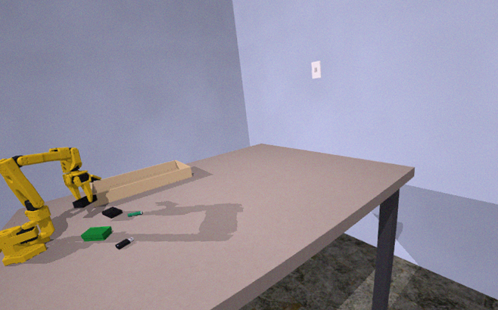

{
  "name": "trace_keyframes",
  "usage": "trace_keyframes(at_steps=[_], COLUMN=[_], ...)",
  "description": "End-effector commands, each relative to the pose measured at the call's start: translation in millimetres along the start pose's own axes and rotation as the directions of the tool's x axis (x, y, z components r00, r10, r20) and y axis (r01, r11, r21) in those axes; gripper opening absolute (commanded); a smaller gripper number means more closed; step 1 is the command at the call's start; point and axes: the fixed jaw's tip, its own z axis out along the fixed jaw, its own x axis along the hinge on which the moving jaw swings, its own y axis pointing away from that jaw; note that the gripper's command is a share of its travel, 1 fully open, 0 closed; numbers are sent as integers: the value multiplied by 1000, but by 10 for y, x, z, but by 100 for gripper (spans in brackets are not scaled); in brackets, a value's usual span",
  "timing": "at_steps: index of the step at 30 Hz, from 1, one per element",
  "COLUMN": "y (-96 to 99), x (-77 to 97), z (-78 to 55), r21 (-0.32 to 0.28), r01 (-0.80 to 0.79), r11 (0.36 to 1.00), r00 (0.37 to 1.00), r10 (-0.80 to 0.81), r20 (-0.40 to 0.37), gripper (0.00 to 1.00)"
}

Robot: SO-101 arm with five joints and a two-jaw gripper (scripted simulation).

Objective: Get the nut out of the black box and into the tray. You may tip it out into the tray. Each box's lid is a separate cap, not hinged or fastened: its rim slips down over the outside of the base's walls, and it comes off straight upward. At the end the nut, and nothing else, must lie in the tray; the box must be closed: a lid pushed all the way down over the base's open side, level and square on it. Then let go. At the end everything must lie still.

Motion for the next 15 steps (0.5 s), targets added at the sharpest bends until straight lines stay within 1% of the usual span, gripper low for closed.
trace_keyframes(at_steps=[1,6,15], y=[-26,-27,-30], x=[-45,-52,-70], z=[-28,5,137], r21=[9,9,9], r01=[1,1,1], r11=[1000,1000,1000], r00=[999,999,999], r10=[-1,-1,-1], r20=[52,52,52], gripper=[20,20,20])
